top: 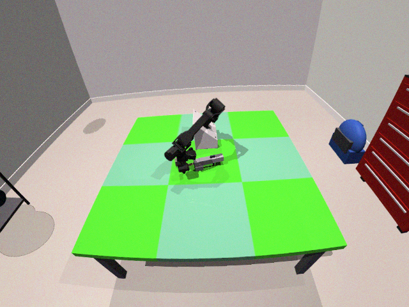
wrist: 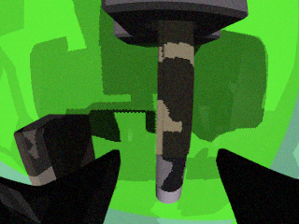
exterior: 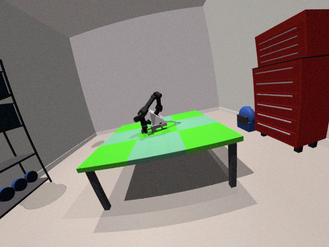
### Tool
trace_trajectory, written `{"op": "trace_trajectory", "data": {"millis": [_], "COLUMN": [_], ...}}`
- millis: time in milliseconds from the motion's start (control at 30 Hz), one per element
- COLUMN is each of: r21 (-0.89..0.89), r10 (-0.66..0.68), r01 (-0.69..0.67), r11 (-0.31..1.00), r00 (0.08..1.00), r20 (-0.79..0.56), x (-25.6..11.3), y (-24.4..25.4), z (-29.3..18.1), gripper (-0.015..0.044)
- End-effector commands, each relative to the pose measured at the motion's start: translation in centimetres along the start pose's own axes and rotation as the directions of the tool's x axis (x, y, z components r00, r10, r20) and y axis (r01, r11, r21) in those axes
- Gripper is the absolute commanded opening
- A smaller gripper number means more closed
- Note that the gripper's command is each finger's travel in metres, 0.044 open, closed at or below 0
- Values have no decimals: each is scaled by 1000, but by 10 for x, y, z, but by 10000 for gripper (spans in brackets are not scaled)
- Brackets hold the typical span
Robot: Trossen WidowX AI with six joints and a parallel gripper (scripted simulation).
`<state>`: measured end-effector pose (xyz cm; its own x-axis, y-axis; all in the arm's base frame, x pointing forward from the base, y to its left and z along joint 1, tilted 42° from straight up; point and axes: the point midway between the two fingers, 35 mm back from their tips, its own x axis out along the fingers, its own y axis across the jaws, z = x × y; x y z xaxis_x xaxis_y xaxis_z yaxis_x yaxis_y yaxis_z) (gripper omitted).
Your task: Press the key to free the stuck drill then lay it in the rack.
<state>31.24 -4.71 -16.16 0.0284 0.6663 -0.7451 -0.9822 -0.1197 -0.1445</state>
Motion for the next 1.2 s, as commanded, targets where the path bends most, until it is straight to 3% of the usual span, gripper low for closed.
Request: {"op": "trace_trajectory", "data": {"millis": [0, 33, 1167], "r21": [6, 5, 5], "r10": [-1, -2, -2], "r01": [1, 2, 2], "r11": [1000, 1000, 1000], "r00": [1000, 1000, 1000], "r20": [-2, -3, -3], "x": [1, 1, 1], "y": [1, 0, -3], "z": [3, 3, 12], "gripper": [420, 440, 440]}}
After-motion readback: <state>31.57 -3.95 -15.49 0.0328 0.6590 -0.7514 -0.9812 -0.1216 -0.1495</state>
